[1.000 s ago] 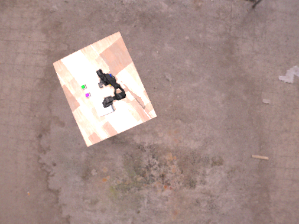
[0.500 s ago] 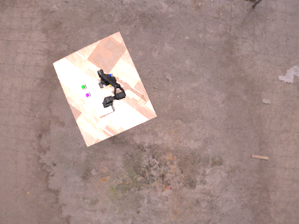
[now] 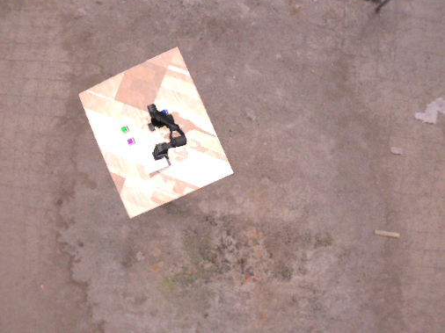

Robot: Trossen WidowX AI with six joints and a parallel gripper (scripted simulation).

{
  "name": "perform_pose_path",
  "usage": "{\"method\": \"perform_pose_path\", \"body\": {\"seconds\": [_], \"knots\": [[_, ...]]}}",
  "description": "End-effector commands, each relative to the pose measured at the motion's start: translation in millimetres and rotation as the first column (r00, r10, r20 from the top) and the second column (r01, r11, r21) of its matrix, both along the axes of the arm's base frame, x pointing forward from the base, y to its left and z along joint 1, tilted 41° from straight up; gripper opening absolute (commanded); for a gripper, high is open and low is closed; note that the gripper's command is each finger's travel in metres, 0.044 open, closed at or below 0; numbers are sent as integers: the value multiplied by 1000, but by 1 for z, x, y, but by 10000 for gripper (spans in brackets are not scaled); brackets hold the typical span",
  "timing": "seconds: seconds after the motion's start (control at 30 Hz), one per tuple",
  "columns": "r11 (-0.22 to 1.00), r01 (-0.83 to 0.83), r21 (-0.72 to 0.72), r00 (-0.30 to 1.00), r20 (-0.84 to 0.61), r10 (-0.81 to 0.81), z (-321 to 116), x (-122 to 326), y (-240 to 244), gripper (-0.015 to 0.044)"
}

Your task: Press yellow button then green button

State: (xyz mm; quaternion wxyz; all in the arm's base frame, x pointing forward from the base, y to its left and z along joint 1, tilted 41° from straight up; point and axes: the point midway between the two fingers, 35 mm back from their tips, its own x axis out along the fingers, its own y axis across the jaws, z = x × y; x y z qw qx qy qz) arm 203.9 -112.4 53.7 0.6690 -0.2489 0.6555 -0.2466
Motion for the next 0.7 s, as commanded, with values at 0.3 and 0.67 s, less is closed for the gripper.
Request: {"method": "perform_pose_path", "body": {"seconds": [0.3,0.67], "knots": [[1000,0,-1,1000,-8,0,-2,-1,-1,20],[1000,0,0,1000,-9,0,23,-1,21,20]]}}
